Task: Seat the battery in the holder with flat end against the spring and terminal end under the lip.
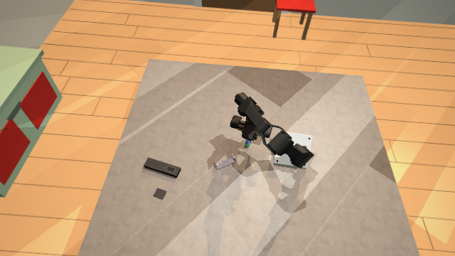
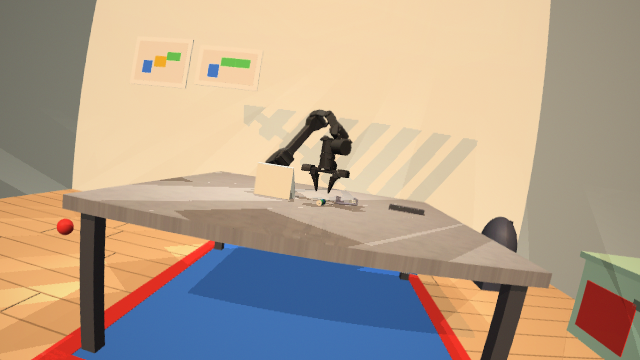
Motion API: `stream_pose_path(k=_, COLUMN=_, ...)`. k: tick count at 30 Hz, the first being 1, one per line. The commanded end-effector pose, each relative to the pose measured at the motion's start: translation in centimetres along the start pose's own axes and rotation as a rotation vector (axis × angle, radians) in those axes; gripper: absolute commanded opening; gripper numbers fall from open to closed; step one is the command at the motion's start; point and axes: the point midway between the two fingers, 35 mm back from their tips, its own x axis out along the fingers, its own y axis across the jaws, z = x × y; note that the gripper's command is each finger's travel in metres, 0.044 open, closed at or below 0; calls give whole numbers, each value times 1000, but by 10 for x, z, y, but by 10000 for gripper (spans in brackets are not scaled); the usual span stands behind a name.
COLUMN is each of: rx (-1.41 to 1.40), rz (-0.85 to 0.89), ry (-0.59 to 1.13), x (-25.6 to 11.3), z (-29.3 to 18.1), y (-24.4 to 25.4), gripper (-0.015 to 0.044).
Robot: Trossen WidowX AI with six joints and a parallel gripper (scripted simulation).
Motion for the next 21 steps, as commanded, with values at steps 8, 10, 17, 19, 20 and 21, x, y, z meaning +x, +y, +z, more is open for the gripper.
stream_pose_path(k=8, rx=-17, rz=-3, ry=-9, x=11, z=1, y=-2, gripper=232)
stream_pose_path(k=10, rx=-17, rz=-3, ry=-9, x=14, z=1, y=-3, gripper=232)
stream_pose_path(k=17, rx=-17, rz=-3, ry=-9, x=26, z=1, y=-3, gripper=232)
stream_pose_path(k=19, rx=-17, rz=-3, ry=-9, x=29, z=1, y=-3, gripper=232)
stream_pose_path(k=20, rx=-17, rz=-3, ry=-9, x=31, z=1, y=-3, gripper=232)
stream_pose_path(k=21, rx=-17, rz=-3, ry=-9, x=32, z=1, y=-3, gripper=232)
